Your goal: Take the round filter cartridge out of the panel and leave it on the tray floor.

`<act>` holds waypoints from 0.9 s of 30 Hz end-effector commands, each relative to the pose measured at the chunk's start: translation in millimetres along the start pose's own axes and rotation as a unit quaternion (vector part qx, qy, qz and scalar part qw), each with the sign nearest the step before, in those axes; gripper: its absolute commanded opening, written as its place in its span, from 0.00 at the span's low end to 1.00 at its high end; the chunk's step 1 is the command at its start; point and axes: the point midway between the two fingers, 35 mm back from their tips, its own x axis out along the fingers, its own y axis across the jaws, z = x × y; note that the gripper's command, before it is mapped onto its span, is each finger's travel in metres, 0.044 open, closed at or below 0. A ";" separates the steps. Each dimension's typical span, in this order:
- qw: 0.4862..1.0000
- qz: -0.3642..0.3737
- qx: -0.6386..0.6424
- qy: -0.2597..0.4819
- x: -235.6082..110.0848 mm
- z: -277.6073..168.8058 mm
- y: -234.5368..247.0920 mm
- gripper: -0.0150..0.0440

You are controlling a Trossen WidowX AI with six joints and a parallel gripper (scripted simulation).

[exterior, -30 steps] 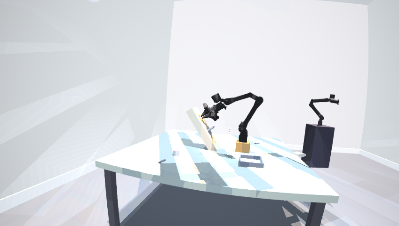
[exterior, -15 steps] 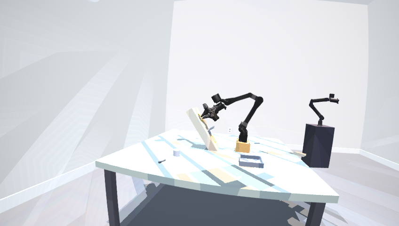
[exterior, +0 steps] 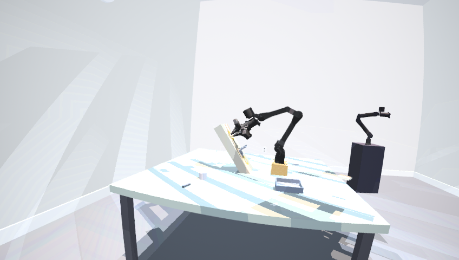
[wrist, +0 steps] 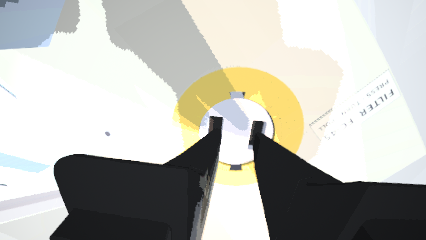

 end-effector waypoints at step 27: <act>1.000 0.001 0.002 0.001 6.3 -0.9 -0.1 0.42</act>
